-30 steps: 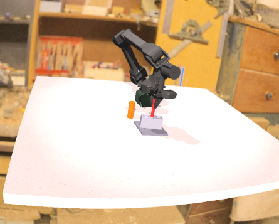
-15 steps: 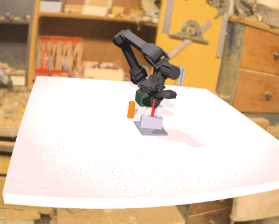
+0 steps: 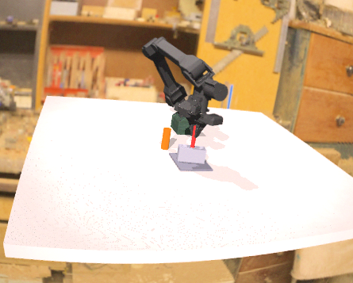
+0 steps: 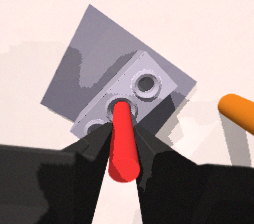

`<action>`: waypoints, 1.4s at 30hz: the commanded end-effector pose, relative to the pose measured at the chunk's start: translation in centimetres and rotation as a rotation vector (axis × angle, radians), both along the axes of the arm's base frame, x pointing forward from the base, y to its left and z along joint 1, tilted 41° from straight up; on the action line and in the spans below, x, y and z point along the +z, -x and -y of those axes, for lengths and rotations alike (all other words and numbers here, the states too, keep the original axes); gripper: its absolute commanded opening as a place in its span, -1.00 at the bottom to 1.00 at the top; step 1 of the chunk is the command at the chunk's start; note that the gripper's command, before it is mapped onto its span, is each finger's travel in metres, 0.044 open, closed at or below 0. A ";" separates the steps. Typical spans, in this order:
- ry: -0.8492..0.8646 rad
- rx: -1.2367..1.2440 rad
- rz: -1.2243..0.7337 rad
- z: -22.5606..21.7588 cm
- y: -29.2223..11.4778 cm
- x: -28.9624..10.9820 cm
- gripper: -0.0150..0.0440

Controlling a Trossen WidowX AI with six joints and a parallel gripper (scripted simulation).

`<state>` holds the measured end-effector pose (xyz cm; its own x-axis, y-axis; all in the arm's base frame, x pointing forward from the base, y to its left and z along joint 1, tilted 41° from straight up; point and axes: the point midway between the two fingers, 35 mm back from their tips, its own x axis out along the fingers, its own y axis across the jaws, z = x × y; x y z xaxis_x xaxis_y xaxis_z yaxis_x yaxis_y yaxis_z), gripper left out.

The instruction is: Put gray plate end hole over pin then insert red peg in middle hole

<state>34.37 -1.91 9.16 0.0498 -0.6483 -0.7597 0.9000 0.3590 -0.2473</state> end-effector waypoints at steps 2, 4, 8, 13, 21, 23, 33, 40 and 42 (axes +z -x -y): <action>0.000 0.000 0.000 0.0 0.0 0.0 -0.49; 0.000 0.000 0.000 0.0 0.0 0.0 -0.49; 0.000 0.000 0.000 0.0 0.0 0.0 -0.14; 0.000 0.000 0.000 0.0 0.0 0.0 0.02; 0.001 0.001 -0.001 0.0 0.0 0.0 0.02; 0.002 0.002 -0.004 -0.1 0.0 0.1 0.02; 0.007 0.006 -0.012 -0.6 0.4 0.4 0.02; 0.007 0.006 -0.012 -0.9 0.6 0.7 0.02; 0.007 0.006 -0.012 -1.0 0.6 0.7 0.02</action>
